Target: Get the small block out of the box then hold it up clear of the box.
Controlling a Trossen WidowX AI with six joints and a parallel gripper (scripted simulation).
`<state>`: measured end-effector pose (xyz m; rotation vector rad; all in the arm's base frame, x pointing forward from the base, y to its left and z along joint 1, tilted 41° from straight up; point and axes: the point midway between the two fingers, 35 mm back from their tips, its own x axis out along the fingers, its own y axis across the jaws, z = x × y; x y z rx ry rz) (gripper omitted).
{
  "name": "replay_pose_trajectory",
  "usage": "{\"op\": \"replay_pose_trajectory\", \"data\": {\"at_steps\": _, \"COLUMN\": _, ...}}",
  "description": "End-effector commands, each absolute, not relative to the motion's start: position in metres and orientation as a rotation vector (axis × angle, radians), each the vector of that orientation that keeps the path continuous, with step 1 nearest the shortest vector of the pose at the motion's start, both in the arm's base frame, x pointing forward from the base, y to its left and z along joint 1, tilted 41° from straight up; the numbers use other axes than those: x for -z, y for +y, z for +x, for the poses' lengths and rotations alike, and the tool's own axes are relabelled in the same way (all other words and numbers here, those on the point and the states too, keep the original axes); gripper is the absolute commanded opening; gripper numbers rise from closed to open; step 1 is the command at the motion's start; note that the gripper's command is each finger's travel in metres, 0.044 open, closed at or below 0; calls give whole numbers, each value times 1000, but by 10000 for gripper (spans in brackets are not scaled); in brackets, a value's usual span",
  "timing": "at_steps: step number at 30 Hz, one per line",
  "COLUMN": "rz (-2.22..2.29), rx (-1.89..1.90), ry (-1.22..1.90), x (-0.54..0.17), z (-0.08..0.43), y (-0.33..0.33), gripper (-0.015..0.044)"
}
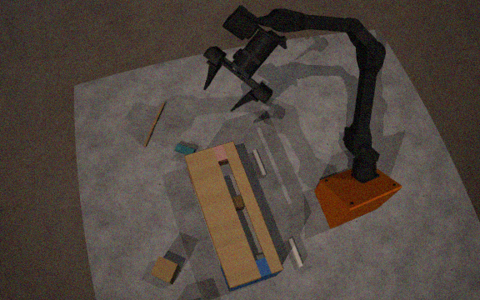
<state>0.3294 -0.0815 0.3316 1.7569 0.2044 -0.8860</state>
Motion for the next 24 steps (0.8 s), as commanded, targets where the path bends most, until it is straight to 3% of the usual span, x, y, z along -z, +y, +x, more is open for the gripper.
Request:
{"op": "replay_pose_trajectory", "data": {"at_steps": 1, "rz": 1581, "rx": 1064, "ry": 403, "x": -266, "z": 340, "y": -71, "gripper": 400}}
{"op": "replay_pose_trajectory", "data": {"at_steps": 10, "rz": 1013, "rx": 1369, "ry": 865, "x": -133, "z": 318, "y": -41, "gripper": 400}}
{"op": "replay_pose_trajectory", "data": {"at_steps": 24, "rz": 961, "rx": 1384, "ry": 899, "x": -122, "z": 315, "y": -42, "gripper": 400}}
